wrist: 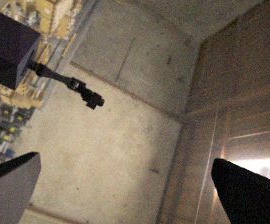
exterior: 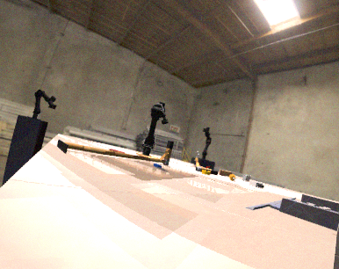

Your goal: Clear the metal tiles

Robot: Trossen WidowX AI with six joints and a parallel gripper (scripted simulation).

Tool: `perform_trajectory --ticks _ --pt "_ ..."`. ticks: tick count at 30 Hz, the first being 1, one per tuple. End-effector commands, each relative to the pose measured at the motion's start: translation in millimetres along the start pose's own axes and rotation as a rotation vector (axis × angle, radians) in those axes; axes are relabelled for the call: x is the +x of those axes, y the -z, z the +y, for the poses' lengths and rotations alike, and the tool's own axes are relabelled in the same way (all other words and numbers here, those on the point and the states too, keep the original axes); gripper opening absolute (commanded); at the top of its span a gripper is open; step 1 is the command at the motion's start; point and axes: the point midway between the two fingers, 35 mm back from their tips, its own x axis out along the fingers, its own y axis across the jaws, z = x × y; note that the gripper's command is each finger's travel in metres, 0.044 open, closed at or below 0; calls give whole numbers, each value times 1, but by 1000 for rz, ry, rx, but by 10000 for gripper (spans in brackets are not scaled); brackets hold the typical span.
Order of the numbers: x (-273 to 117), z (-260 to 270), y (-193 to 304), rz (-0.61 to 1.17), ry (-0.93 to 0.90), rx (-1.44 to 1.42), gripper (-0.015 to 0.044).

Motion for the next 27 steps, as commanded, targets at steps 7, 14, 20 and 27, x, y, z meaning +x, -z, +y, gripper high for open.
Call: perform_trajectory --ticks 7,14,20,27 --pt "-1 7 30 40 -91 234 440" --pt "-3 14 50 81 -151 389 440" --pt "-8 20 66 125 -199 523 440" --pt "-15 26 84 187 -249 682 440"
